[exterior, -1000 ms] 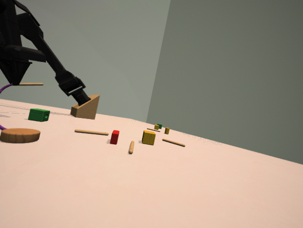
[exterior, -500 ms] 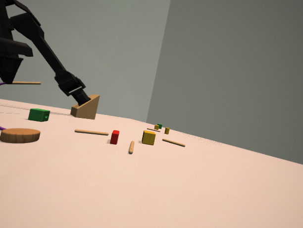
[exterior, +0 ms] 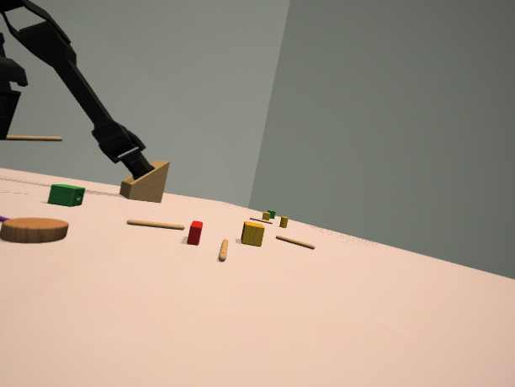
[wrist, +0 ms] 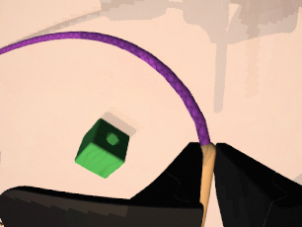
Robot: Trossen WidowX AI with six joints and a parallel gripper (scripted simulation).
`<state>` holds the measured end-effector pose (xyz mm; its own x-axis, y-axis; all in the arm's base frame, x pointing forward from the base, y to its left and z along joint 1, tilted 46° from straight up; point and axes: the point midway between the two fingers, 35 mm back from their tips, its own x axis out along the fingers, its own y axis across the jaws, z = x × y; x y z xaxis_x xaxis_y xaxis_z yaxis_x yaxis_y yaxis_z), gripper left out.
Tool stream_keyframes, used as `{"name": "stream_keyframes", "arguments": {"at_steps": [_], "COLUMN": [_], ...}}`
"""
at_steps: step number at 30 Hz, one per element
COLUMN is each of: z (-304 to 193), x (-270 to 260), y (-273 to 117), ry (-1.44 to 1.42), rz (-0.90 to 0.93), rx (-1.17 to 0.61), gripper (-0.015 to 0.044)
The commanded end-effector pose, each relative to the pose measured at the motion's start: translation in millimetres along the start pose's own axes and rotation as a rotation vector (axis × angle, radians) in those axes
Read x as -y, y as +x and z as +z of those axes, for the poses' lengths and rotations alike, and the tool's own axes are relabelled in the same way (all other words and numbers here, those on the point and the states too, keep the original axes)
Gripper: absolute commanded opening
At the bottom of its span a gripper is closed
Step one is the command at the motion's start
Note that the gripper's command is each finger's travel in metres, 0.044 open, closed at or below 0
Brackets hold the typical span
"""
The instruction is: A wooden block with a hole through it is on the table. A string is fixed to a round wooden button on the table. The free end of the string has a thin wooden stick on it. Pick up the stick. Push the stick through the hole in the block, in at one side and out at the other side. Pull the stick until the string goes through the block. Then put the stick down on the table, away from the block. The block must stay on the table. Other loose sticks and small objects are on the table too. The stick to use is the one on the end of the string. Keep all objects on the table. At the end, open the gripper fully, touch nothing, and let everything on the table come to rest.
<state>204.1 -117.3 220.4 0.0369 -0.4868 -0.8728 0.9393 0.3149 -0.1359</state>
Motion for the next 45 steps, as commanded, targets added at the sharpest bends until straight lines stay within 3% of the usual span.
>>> {"name": "stream_keyframes", "arguments": {"at_steps": [1,45], "z": [6.2,51.8], "x": [-1.5,1.8], "y": [-3.8,-21.8], "ry": [0.057,0.512], "rz": [0.026,0.176], "rx": [0.004,0.007], "gripper": [0.0,0.0]}}
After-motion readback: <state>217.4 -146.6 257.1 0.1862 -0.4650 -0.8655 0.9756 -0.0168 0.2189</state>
